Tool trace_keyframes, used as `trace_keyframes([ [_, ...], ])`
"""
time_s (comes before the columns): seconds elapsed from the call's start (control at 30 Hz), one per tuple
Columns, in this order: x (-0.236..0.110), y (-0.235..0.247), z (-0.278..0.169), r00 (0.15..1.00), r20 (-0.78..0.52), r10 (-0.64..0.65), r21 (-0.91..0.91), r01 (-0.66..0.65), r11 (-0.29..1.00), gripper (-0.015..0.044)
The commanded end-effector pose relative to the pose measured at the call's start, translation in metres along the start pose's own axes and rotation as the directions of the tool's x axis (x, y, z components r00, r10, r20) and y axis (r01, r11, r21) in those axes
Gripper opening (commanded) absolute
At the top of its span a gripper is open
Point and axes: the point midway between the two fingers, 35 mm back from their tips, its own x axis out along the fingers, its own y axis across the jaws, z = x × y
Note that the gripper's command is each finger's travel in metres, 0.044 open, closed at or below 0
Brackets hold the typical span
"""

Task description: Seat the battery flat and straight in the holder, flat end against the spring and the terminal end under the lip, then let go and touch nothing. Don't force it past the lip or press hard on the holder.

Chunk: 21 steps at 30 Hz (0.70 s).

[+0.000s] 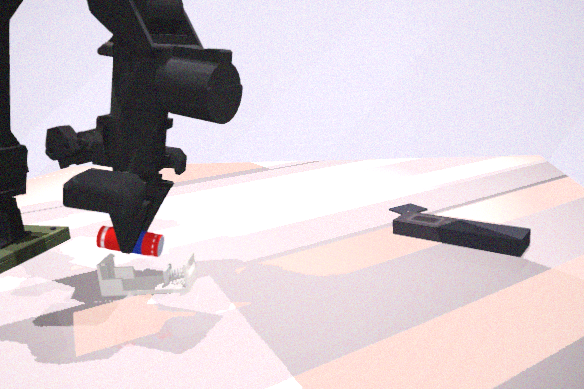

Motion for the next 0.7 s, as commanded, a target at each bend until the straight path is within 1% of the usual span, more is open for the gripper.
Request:
trace_keyframes([
  [0.0,0.0069,0.0003,-0.0003,0.999,0.047,0.001,0.001,-0.001,1.000,0.0087],
  [0.13,0.0074,0.0004,-0.0008,0.998,0.058,0.000,0.001,0.000,1.000,0.0087],
  [0.67,0.0136,0.0005,-0.0069,0.985,0.174,-0.005,0.004,0.005,1.000,0.0087],
])
